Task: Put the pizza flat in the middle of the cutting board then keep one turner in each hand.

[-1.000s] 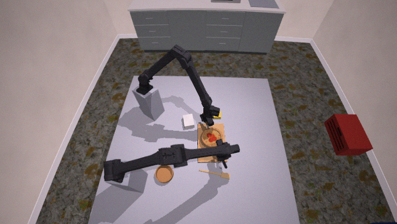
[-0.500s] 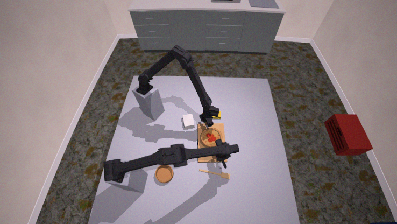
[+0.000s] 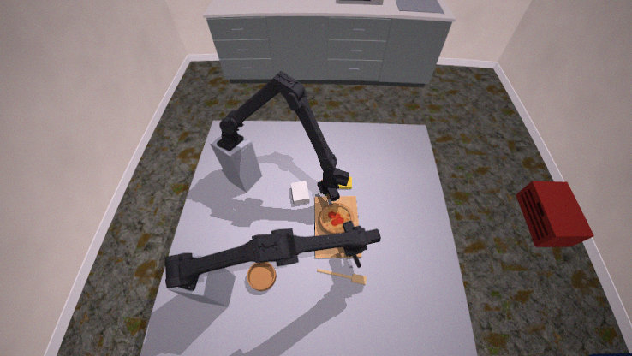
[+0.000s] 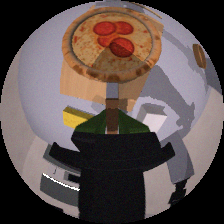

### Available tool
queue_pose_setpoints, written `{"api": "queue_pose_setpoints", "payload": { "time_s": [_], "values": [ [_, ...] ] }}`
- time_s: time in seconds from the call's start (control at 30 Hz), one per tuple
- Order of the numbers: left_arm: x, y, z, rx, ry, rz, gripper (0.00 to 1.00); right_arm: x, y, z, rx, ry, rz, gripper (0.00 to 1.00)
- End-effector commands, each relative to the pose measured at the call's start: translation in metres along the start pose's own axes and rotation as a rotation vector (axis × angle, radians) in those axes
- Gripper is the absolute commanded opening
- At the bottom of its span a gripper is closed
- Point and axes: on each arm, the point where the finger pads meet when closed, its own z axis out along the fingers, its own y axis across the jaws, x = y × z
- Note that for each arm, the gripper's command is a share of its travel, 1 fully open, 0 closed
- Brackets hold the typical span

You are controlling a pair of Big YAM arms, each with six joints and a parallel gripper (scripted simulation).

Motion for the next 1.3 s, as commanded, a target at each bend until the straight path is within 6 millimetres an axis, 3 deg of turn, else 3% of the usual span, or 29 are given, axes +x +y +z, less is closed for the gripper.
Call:
{"api": "queue_pose_setpoints", "payload": {
  "time_s": [0.0, 0.13, 0.17, 0.5, 0.53, 0.57, 0.67, 0.7, 0.77, 0.87, 0.93, 1.07, 1.1, 1.13, 1.17, 1.23, 1.27],
  "values": [
    [-0.025, 0.029, -0.029, -0.065, -0.052, -0.001, 0.06, 0.0, -0.04, -0.048, 0.096, 0.002, -0.003, 0.06],
    [-0.019, 0.024, -0.021, -0.051, -0.041, -0.003, 0.06, 0.0, -0.04, -0.048, 0.096, 0.002, -0.003, 0.06],
    [-0.025, 0.029, -0.029, -0.067, -0.053, -0.001, 0.06, 0.0, -0.04, -0.048, 0.096, 0.002, -0.003, 0.06],
    [-0.027, 0.031, -0.03, -0.071, -0.057, 0.003, 0.06, 0.0, -0.04, -0.048, 0.096, 0.002, -0.003, 0.06],
    [-0.025, 0.029, -0.029, -0.066, -0.052, -0.001, 0.06, 0.003, -0.052, -0.064, 0.122, 0.008, 0.003, 0.06],
    [-0.017, 0.016, 0.0, -0.035, -0.025, 0.013, 0.06, -0.006, -0.037, -0.02, 0.083, 0.009, -0.012, 0.06],
    [-0.016, 0.015, 0.001, -0.033, -0.024, 0.004, 0.06, -0.005, -0.04, -0.027, 0.092, 0.007, -0.001, 0.06],
    [-0.012, 0.015, 0.006, -0.025, -0.023, 0.003, 0.06, 0.001, -0.029, -0.015, 0.056, 0.004, -0.005, 0.06],
    [-0.006, 0.018, 0.012, -0.024, -0.015, -0.003, 0.06, 0.005, -0.028, -0.004, 0.069, 0.006, 0.004, 0.06],
    [-0.004, 0.016, 0.019, -0.019, -0.009, -0.003, 0.06, 0.011, -0.031, -0.01, 0.073, 0.008, 0.01, 0.06],
    [-0.008, 0.014, 0.021, -0.024, -0.008, 0.005, 0.06, 0.006, -0.023, 0.001, 0.044, 0.009, 0.008, 0.06],
    [-0.005, 0.019, 0.023, -0.011, 0.001, 0.001, 0.06, 0.009, -0.028, -0.002, 0.054, 0.005, 0.002, 0.06],
    [-0.005, 0.019, 0.027, -0.013, 0.002, 0.0, 0.06, 0.005, -0.026, 0.006, 0.043, 0.004, -0.002, 0.06],
    [-0.007, 0.02, 0.029, -0.022, -0.007, -0.013, 0.06, 0.003, -0.027, 0.005, 0.044, 0.005, -0.005, 0.06],
    [-0.009, 0.026, 0.021, -0.033, -0.017, -0.025, 0.06, 0.005, -0.036, -0.011, 0.067, 0.008, -0.003, 0.06],
    [-0.009, 0.026, 0.021, -0.033, -0.017, -0.025, 0.06, 0.005, -0.036, -0.011, 0.067, 0.008, -0.003, 0.06],
    [-0.019, 0.012, 0.029, -0.025, -0.01, -0.002, 0.06, 0.006, -0.031, 0.002, 0.054, 0.01, -0.003, 0.06]
  ]
}}
